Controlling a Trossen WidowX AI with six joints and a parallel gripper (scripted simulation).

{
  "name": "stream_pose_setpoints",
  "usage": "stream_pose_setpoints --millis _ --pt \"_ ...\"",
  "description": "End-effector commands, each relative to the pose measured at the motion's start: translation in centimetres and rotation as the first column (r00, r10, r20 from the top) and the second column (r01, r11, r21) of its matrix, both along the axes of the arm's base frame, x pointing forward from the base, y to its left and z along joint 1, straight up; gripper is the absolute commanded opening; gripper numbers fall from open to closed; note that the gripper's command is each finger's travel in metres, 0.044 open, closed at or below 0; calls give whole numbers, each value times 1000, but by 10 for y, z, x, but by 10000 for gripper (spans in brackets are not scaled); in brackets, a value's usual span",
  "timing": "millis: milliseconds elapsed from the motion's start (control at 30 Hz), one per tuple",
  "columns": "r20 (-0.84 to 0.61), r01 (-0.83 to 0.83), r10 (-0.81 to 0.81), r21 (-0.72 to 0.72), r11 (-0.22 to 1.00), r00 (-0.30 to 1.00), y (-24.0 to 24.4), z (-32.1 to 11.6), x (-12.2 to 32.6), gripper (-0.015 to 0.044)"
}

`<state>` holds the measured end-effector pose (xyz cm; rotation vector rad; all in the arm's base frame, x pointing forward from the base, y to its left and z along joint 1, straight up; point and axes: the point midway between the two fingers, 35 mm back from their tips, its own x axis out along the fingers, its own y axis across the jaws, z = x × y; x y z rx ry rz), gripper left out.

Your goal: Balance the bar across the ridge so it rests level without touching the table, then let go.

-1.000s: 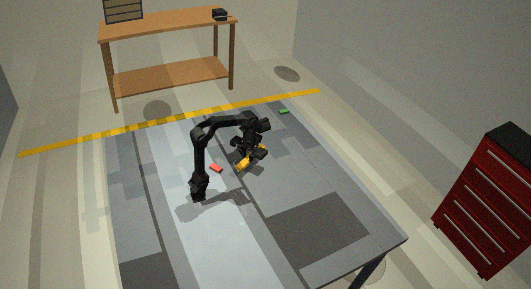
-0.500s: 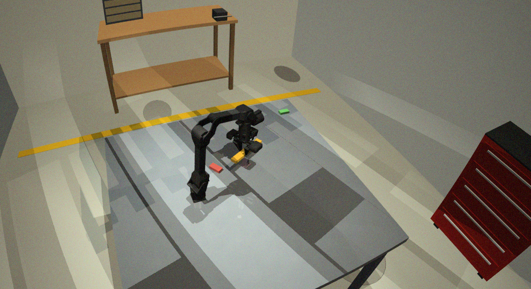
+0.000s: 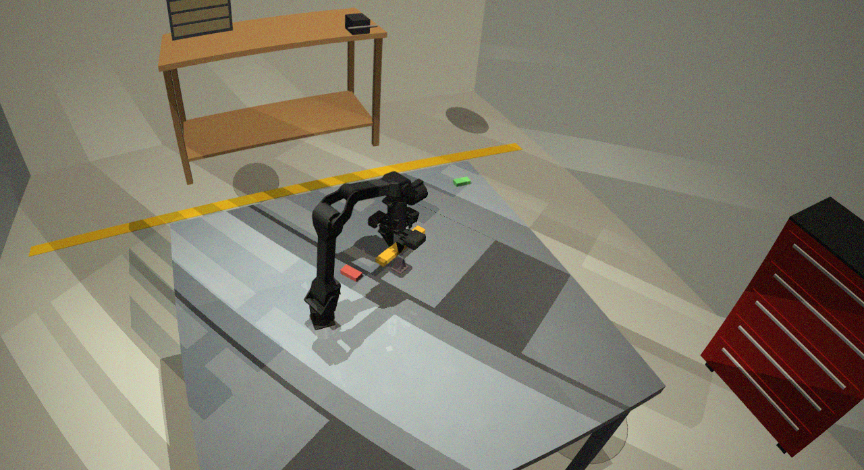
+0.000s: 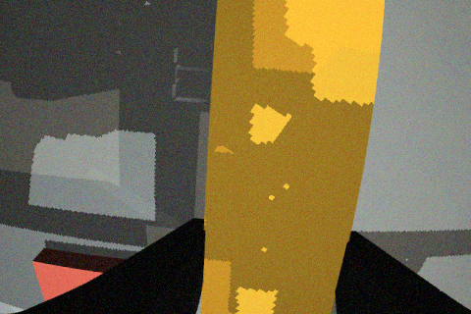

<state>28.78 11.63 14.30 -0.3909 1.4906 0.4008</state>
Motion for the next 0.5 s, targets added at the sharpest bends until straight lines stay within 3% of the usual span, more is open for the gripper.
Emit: stream_pose_setpoints --millis 0,467 --pt "-9 5 -5 -4 1000 1000 0 -9 -1 0" --pt "-10 5 -5 -4 1000 1000 -1 -31 -1 0"
